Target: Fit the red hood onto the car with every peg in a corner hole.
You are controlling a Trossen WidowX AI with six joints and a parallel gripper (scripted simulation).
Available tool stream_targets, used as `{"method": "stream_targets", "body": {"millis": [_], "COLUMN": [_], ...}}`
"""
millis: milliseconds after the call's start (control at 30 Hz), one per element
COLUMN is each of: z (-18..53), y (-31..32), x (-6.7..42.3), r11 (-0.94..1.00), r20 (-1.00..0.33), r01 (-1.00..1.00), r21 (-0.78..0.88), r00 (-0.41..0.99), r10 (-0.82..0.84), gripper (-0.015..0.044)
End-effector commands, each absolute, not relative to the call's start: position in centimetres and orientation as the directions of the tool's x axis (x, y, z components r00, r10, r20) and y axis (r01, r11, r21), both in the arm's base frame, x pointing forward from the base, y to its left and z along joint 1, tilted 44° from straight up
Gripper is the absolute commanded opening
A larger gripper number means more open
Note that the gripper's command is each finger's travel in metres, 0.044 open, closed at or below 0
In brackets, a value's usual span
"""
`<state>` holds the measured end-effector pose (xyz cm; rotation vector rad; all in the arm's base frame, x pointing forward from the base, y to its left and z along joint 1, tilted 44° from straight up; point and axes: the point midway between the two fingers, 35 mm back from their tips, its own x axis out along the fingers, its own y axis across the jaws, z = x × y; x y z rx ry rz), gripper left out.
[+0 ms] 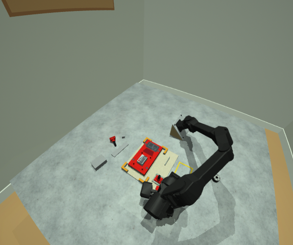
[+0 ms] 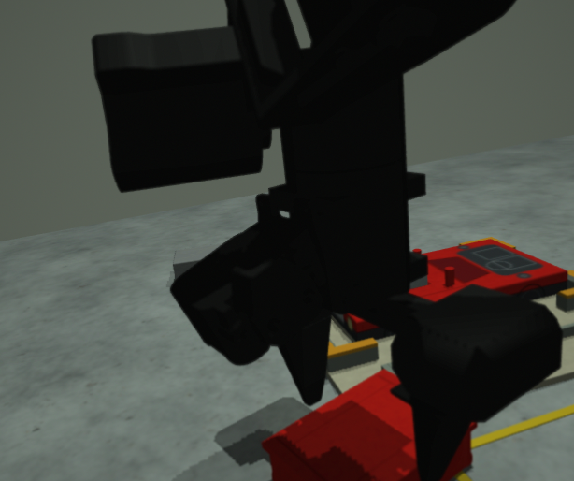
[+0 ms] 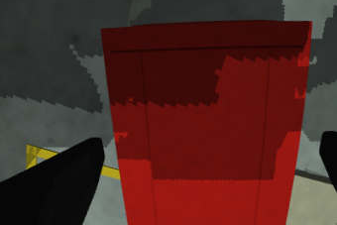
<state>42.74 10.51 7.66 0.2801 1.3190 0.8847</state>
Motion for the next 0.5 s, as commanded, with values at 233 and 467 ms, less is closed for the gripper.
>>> {"method": "stream_targets", "body": {"millis": [233, 467], "z": [7.12, 6.9], "y": [11.15, 11.37], "x": [42.56, 42.55], "r11": [0.652, 0.652], "r20": [-0.714, -0.714], "r01": [-0.394, -0.394], "r21": [0.648, 0.648], "r00": [-0.017, -0.017], "r10": [0.7, 0.7], "gripper": [0.044, 0.044]}}
